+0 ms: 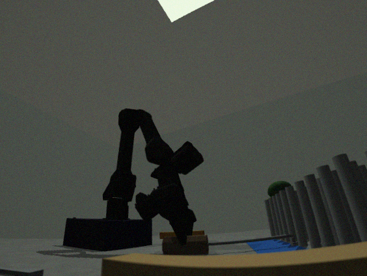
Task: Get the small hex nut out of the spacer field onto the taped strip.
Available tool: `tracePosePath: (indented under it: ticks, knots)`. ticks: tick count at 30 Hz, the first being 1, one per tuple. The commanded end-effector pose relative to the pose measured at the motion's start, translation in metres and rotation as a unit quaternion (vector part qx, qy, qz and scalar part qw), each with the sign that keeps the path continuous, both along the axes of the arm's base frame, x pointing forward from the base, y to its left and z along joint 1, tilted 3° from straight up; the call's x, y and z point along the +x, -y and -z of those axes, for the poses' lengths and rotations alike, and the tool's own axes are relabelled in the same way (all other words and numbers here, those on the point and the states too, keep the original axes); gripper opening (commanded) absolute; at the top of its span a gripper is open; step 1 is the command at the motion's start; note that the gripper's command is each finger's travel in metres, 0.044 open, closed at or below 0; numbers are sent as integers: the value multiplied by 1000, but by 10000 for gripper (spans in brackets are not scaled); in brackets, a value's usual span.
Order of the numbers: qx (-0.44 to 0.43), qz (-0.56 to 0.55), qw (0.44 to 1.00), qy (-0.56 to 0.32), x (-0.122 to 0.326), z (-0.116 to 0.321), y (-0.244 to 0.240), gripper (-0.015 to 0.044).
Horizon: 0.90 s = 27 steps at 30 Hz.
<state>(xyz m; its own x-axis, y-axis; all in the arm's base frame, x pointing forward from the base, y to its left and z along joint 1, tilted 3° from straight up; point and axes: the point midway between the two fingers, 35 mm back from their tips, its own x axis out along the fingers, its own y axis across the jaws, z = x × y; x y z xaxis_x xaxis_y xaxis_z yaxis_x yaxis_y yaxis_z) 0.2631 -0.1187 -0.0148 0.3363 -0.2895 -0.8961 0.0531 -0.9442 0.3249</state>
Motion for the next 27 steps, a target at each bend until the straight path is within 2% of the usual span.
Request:
tracePosePath:
  ticks: [1,27]
  knots:
    - [-1,-4,1000,0,-3,0,0,0]
    - [-1,-3,1000,0,-8,-10,0,0]
